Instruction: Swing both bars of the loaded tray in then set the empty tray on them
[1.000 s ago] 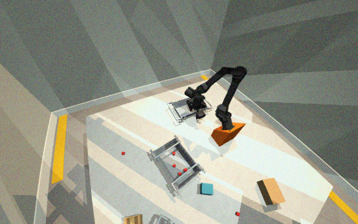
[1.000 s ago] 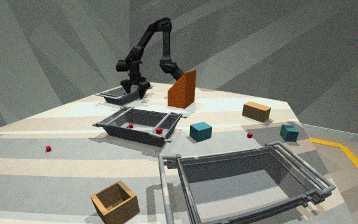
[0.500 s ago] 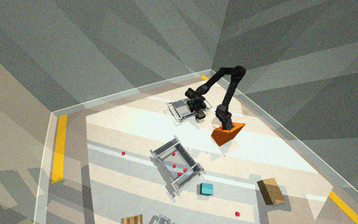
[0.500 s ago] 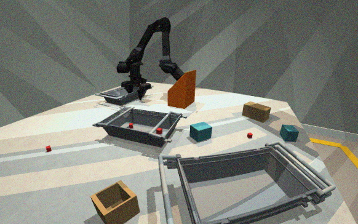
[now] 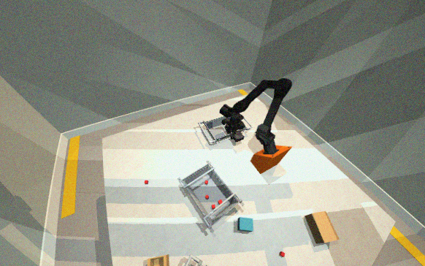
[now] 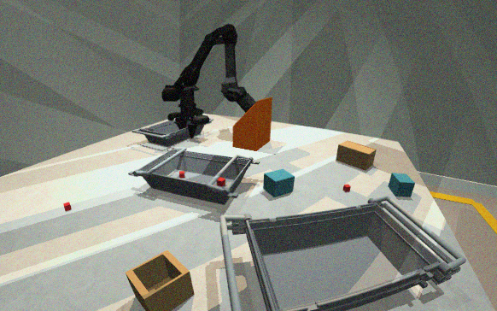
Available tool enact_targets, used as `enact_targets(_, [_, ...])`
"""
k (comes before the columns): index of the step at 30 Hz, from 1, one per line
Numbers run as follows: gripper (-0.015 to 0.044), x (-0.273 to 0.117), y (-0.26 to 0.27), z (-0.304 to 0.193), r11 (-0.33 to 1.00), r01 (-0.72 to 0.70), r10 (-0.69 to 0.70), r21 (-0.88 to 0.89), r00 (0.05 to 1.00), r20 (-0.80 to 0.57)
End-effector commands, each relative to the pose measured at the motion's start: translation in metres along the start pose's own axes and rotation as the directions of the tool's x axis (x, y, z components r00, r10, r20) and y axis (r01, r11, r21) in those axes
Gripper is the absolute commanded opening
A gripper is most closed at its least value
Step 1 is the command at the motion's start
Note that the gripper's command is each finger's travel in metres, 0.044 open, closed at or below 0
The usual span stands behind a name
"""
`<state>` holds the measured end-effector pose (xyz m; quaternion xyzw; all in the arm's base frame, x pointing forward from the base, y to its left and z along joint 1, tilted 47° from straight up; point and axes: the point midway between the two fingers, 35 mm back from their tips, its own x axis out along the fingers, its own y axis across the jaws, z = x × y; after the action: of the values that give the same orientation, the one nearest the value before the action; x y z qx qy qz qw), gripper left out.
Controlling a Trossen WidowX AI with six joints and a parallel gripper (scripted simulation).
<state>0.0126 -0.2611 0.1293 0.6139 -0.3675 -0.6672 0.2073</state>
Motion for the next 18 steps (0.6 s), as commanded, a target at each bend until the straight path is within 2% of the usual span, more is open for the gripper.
enact_targets(1, [0.0148,0.0003,-0.0017,-0.0004,1.0,0.007,-0.007,-0.006,1.0,-0.003])
enact_targets(18, [0.0035,0.0003,-0.0017,-0.0004,1.0,0.007,-0.007,-0.006,1.0,-0.003])
